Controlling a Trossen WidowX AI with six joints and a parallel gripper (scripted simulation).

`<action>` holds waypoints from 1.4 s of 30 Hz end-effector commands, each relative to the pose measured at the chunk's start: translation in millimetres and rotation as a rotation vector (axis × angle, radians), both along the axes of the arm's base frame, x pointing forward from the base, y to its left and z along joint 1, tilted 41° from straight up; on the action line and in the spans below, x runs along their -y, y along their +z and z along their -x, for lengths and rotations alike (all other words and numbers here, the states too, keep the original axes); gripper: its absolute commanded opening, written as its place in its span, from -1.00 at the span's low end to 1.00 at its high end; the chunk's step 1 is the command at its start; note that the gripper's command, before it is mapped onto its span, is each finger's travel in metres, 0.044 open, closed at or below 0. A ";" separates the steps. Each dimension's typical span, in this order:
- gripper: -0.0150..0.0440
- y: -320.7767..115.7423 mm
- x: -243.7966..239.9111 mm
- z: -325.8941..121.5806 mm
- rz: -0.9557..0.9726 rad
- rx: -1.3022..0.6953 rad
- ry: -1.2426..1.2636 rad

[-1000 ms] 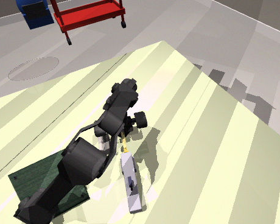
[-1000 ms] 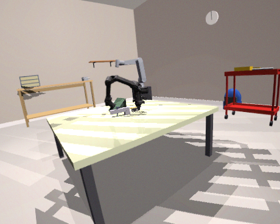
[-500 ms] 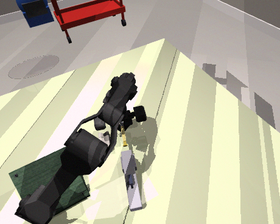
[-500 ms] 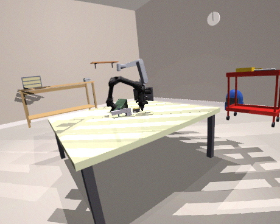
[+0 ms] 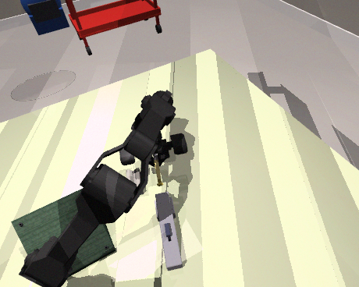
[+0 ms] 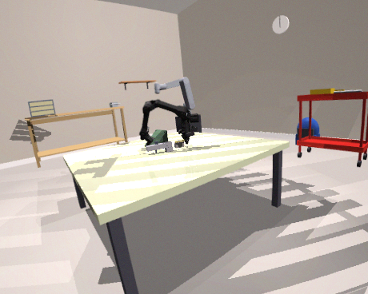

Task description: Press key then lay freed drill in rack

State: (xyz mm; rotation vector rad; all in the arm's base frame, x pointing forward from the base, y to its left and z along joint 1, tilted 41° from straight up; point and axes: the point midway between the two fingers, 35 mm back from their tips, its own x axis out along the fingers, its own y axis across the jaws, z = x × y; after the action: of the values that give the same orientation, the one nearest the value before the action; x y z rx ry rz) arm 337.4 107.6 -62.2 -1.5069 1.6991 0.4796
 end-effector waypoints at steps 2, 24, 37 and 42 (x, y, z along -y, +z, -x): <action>-0.49 3.1 -2.3 0.2 -0.003 0.004 -0.005; -0.49 12.3 -8.6 1.5 -0.003 0.003 -0.005; -0.49 17.5 -12.3 2.1 -0.003 0.003 -0.005; -0.49 19.4 -13.7 2.3 -0.004 0.003 -0.005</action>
State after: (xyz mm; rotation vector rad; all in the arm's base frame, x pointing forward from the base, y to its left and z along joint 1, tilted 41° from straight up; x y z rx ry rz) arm 334.9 119.4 -45.0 -1.5067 1.6997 0.4807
